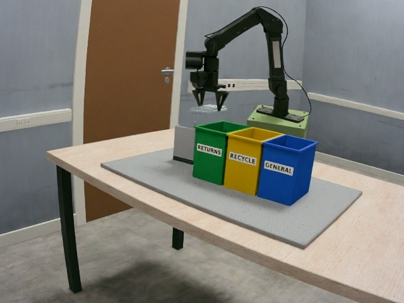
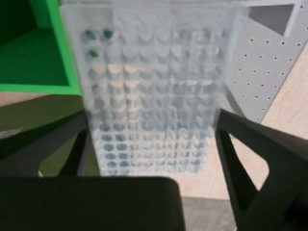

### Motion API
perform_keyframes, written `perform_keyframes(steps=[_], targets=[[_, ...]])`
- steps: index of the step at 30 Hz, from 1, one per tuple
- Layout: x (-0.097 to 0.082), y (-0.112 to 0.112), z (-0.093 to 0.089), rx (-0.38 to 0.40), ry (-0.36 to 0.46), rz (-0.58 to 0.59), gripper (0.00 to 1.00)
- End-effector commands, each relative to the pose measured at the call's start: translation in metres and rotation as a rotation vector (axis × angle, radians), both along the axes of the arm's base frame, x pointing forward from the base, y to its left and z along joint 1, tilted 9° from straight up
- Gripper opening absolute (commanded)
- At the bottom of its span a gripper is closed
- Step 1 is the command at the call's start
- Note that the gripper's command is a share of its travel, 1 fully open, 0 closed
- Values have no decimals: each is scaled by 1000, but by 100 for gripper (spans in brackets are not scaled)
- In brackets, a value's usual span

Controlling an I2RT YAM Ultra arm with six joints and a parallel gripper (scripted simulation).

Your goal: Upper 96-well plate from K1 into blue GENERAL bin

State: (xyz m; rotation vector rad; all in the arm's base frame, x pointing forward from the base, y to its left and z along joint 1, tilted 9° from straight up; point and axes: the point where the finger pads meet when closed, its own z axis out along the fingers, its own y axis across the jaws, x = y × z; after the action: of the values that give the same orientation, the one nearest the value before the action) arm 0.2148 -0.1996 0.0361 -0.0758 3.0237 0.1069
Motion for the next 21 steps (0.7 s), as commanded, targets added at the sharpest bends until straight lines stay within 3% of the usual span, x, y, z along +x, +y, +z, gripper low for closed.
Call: perform_keyframes(steps=[1, 20, 21], targets=[[7, 6, 12, -38, -41, -28, 0], [14, 54, 15, -42, -38, -29, 0], [22, 52, 23, -58, -61, -29, 0]])
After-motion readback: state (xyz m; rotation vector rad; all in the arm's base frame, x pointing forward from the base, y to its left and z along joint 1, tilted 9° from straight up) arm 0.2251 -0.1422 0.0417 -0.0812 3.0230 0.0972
